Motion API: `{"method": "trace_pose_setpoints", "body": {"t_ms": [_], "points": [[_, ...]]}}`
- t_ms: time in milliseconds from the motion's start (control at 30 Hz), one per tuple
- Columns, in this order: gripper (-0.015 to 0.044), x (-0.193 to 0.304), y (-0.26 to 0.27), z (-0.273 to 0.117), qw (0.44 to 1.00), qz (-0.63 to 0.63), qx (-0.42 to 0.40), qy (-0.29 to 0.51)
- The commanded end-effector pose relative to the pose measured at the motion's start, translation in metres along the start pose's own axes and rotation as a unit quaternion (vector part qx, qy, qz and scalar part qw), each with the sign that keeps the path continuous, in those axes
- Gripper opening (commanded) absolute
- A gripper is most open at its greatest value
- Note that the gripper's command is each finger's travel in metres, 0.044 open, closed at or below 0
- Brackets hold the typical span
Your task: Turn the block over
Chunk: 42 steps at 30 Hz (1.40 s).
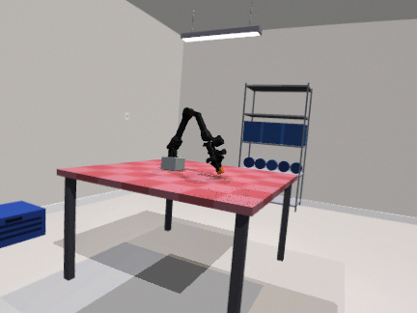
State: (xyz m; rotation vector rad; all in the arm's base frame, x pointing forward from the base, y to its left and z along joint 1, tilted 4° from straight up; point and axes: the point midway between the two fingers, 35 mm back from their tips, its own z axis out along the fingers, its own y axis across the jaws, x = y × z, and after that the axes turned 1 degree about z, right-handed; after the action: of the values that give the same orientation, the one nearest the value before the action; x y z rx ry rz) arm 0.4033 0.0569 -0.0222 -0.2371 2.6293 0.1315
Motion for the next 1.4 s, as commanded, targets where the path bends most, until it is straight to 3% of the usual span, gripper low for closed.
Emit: {"method": "trace_pose_setpoints", "body": {"t_ms": [0,600,1067,1367], "points": [[0.0,-0.002,0.0,0.002,1.0,0.002,-0.002,-0.017],[0.0,0.005,-0.001,0.031,0.988,0.004,-0.003,-0.154],[0.0,0.016,0.0,0.025,0.967,0.003,-0.005,-0.256],[0.0,0.015,0.0,0.021,0.962,0.003,-0.006,-0.272]]}}
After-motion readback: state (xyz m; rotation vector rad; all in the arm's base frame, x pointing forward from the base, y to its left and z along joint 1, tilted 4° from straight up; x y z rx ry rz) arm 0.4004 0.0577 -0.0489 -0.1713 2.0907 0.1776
